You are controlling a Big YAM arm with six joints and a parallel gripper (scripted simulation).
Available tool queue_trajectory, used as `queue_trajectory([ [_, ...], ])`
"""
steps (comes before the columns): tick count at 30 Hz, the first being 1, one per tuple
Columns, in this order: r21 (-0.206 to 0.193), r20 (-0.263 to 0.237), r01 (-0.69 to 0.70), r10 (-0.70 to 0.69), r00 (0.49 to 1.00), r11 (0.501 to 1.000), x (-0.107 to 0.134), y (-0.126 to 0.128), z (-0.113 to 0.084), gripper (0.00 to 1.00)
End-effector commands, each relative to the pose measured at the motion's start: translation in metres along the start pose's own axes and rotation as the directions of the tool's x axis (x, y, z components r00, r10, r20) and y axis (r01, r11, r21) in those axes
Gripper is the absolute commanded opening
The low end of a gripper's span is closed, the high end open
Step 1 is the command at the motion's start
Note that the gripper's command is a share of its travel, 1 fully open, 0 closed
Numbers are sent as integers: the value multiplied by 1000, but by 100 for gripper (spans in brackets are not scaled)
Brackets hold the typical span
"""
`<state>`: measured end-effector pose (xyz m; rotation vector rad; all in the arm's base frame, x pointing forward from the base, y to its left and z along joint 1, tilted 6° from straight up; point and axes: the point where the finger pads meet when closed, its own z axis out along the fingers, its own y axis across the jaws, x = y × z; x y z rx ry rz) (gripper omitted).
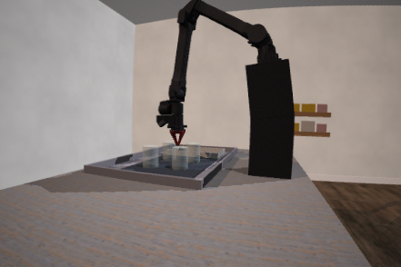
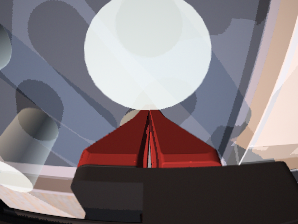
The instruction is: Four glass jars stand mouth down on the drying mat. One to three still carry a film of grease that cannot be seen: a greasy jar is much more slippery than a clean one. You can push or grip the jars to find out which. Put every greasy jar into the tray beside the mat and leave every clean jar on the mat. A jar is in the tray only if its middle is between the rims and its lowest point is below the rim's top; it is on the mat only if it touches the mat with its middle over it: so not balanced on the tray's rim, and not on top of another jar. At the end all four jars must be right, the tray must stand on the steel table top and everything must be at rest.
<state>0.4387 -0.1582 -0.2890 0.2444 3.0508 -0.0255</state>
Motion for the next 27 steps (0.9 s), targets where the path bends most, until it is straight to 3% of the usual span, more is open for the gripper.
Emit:
queue_trajectory([
  [1, 1, 28, 11, -11, 1000, 1000, -19, 3, 2, 0],
  [27, 1, 28, 11, -11, 1000, 1000, -22, 3, 2, 0],
])
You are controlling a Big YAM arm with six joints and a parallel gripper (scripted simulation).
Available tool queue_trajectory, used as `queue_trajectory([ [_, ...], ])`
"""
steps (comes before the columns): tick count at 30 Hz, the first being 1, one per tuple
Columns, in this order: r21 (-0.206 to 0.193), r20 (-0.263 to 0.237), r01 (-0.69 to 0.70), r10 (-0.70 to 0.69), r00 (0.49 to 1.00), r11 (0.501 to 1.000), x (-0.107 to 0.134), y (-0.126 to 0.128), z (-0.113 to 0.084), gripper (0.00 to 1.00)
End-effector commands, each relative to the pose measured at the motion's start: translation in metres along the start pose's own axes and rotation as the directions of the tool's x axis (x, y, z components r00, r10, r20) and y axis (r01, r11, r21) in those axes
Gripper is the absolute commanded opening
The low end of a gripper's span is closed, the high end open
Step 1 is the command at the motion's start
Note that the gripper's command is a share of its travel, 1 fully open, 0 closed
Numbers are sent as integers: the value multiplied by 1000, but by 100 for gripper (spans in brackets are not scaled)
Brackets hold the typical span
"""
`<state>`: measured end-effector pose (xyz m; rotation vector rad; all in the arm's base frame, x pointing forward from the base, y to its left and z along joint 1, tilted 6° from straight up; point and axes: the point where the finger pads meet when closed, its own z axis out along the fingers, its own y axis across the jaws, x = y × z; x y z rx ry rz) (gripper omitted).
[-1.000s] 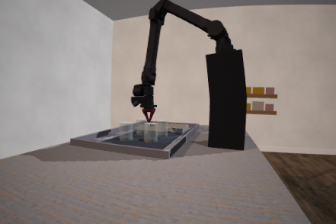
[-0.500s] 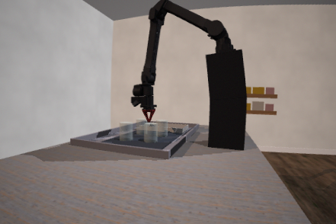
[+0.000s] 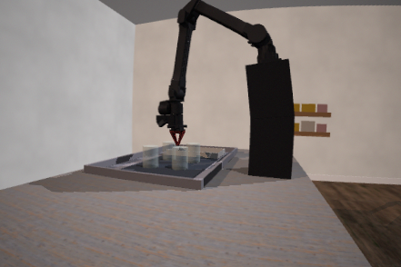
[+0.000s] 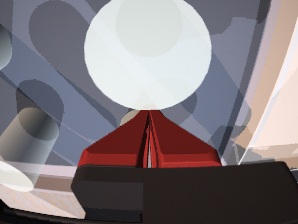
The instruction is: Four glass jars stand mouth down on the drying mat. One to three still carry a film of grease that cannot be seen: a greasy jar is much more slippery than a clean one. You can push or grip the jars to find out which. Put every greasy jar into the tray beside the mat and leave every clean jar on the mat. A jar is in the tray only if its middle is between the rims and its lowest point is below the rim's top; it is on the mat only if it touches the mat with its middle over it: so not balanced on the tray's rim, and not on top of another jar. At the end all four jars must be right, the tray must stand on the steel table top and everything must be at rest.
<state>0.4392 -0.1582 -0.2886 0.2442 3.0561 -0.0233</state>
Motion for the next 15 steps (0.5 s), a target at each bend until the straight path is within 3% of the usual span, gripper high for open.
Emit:
queue_trajectory([
  [1, 2, 33, 10, -10, 999, 1000, -21, 3, 3, 0],
  [15, 2, 33, 10, -10, 999, 1000, -23, 3, 3, 0],
])
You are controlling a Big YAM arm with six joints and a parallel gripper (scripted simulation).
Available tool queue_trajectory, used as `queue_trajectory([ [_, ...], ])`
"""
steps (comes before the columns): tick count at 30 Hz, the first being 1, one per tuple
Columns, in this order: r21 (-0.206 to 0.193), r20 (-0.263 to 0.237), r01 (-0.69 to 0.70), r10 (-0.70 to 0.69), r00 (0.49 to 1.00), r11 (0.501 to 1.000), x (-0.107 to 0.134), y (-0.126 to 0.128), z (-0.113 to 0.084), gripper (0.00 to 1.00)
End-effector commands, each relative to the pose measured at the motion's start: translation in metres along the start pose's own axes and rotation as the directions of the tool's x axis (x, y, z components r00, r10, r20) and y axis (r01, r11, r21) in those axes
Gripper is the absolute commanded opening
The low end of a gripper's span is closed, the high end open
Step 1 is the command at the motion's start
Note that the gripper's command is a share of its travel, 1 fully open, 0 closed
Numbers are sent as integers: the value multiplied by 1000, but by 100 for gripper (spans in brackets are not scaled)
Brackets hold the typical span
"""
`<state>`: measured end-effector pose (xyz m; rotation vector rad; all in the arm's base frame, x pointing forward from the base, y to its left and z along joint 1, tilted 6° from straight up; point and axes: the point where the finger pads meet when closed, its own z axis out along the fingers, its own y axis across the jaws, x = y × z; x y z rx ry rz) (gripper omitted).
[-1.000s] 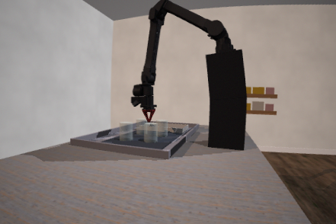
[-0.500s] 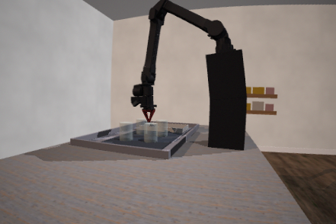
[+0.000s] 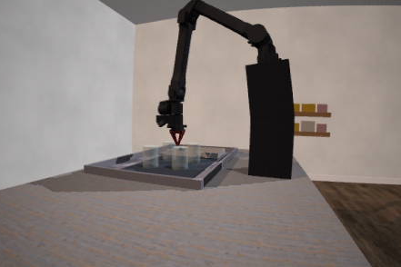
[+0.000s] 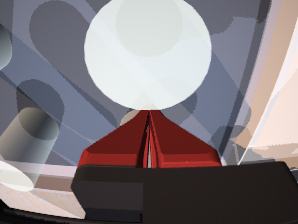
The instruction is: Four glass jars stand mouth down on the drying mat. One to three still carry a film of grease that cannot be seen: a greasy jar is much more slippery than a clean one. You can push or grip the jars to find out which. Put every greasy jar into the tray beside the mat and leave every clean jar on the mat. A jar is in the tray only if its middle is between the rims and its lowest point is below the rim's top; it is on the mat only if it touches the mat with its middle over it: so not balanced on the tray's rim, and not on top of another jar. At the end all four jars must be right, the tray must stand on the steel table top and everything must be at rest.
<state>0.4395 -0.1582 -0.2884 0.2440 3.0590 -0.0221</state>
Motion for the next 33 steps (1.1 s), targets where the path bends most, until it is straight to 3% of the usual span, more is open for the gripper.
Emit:
queue_trajectory([
  [1, 2, 36, 10, -10, 999, 1000, -23, 3, 3, 0],
  [33, 2, 36, 10, -10, 999, 1000, -27, 3, 2, 0],
])
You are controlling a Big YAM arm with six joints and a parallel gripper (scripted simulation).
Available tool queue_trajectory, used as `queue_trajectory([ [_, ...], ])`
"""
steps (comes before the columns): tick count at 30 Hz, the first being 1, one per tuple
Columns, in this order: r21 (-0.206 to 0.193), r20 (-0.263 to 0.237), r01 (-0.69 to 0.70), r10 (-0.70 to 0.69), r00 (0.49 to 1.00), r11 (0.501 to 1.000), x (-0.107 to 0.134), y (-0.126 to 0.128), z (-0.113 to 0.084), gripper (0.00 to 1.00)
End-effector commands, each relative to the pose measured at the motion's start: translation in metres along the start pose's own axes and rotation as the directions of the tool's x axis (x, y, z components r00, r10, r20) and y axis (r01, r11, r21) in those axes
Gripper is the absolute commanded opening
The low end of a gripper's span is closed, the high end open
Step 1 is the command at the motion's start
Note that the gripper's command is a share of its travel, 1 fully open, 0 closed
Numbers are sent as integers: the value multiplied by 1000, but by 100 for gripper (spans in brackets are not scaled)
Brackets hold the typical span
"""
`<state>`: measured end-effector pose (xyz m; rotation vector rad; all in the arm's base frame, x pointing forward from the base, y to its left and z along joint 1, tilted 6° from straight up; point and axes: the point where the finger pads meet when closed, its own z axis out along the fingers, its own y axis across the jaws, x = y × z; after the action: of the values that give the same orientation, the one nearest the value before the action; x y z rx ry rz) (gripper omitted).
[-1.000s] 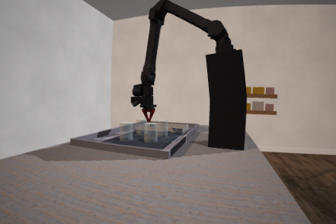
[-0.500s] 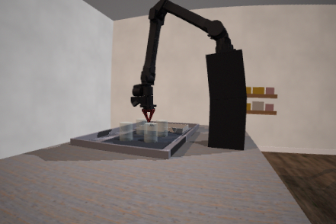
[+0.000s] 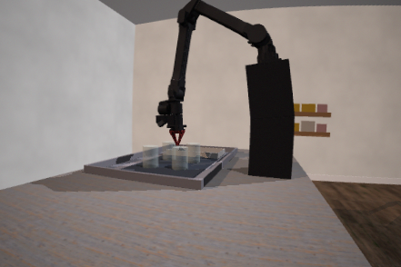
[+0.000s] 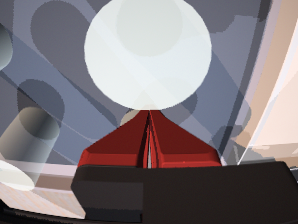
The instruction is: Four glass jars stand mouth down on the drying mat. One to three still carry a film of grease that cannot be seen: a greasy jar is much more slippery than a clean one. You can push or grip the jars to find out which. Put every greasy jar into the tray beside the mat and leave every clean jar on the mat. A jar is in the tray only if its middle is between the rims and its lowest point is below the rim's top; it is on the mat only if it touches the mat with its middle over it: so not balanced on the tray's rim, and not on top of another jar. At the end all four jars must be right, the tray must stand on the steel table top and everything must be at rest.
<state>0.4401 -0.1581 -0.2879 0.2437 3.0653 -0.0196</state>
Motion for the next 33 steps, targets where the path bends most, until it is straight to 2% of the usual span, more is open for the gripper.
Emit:
queue_trajectory([
  [1, 4, 43, 9, -10, 999, 1000, -26, 3, 3, 0],
  [33, 4, 43, 9, -10, 999, 1000, -30, 3, 3, 0],
])
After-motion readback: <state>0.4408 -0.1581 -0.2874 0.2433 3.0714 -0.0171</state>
